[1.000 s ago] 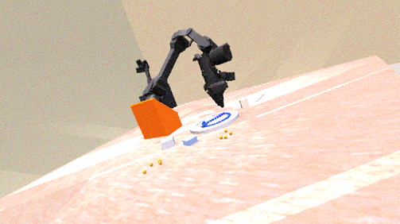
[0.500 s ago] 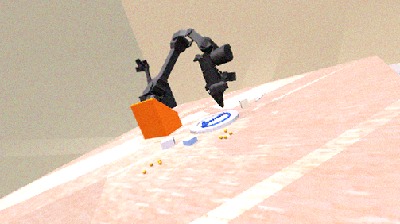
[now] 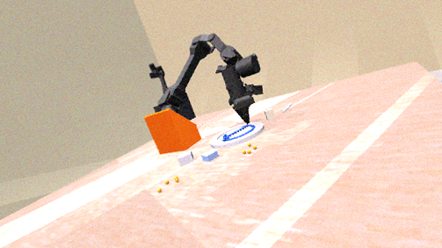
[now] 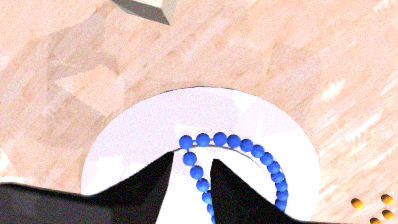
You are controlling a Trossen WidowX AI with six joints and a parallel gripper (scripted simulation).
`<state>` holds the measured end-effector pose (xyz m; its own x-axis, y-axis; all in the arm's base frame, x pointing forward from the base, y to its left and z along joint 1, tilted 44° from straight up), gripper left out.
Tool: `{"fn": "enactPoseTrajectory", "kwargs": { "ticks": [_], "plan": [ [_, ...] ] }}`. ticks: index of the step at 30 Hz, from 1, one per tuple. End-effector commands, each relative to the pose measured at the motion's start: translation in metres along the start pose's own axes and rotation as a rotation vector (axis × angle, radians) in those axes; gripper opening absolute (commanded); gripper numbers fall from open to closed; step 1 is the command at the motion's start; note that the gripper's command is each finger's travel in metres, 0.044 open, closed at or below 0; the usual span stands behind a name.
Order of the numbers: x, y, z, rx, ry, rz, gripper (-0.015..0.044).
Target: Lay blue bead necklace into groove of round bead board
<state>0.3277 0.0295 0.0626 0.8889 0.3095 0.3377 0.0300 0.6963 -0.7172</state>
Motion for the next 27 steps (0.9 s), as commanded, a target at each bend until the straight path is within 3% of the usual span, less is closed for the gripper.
{"fn": "enactPoseTrajectory", "kwargs": {
  "ticks": [1,9,14,27],
  "plan": [
    [-0.0029,0.0084,0.0002,0.005,0.013,0.004,0.0120],
    [-0.0033,0.0122,0.0004,0.005,0.014,0.005,0.0120],
    [-0.0015,0.0101,0.0003,0.002,0.005,0.003,0.0000],
    [-0.0015,0.0101,0.0003,0.002,0.005,0.003,0.0000]
  ]
}}
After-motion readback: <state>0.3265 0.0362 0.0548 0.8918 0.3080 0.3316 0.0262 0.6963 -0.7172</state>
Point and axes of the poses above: the point midway between the two fingers, 35 mm back from their tips, its own y axis out along the fingers, its own z axis across the jaws, x = y × z, the point moved 8 cm from there along -y, back along the fingers, and after that the axes turned 10 degrees about y, right-handed, at the moved point
